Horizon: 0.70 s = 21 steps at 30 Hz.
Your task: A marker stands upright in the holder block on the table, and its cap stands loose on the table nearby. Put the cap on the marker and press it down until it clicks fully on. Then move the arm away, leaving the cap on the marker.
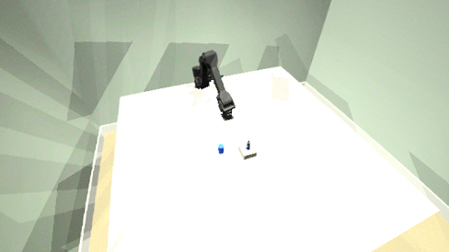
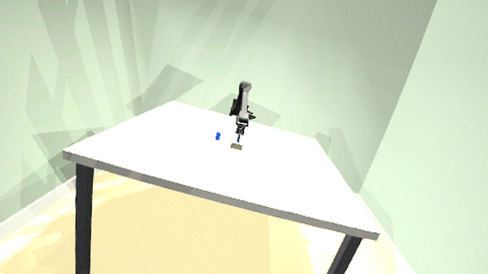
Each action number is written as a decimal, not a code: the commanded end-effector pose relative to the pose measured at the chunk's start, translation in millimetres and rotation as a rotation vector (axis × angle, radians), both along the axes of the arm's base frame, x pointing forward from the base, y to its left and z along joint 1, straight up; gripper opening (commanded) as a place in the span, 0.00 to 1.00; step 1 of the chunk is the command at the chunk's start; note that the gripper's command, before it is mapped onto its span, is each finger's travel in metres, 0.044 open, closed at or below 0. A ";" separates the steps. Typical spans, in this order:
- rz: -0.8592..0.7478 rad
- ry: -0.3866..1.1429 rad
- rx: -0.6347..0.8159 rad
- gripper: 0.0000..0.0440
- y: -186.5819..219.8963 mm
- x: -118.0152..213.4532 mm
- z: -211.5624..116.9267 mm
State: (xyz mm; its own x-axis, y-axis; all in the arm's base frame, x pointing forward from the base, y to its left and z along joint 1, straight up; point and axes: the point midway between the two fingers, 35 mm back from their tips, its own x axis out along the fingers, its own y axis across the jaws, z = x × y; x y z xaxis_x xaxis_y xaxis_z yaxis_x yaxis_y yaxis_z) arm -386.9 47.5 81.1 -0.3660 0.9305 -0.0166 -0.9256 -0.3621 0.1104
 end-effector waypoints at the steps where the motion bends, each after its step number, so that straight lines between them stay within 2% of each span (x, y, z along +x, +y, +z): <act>1: 0.012 0.001 -0.002 0.85 -2.4 -2.3 1.3; 6: 0.091 -0.002 -0.010 0.56 -18.5 -14.2 6.0; 8: 0.124 -0.007 -0.012 0.49 -25.4 -18.7 7.7; 21: 0.319 -0.037 -0.026 0.55 -68.5 -45.3 24.4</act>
